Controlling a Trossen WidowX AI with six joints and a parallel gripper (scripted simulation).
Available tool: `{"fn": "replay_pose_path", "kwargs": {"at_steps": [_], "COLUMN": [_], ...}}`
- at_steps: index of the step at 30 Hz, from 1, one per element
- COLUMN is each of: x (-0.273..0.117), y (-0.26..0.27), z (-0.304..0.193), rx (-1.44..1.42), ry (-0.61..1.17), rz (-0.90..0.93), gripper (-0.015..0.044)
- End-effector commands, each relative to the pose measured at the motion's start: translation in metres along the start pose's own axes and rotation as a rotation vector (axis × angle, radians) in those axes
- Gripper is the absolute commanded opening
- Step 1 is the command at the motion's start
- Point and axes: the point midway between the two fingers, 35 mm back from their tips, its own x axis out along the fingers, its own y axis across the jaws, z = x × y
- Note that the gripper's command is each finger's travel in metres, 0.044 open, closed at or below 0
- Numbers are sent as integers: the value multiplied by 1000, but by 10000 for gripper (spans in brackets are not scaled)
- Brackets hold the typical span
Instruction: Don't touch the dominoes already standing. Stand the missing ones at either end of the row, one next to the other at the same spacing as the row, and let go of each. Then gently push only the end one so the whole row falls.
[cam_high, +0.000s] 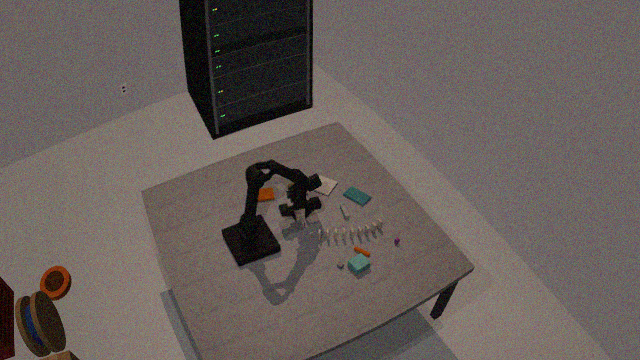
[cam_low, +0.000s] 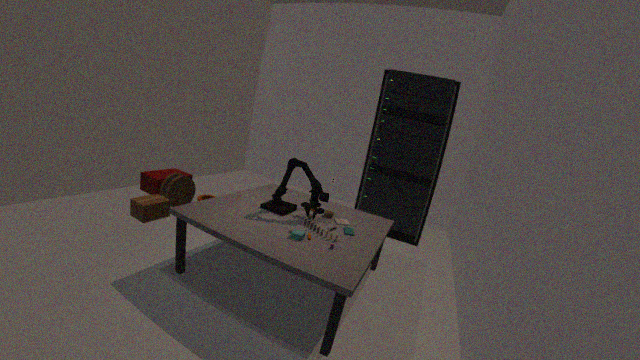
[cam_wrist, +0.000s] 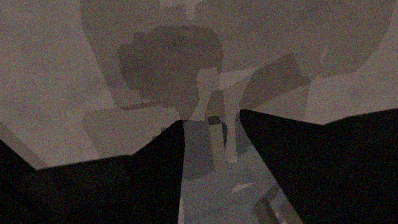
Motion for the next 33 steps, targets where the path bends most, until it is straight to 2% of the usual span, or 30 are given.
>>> {"fn": "replay_pose_path", "kwargs": {"at_steps": [1,5,14,27,33], "x": [0,0,-2,-141,-155], "y": [0,0,0,-9,-10], "z": [0,0,0,6,6], "rx": [-3,-3,-3,-3,-3], "ry": [-3,-3,-3,-4,-4], "rz": [0,0,0,-1,-1], "gripper": [125,21,21,21,21]}}
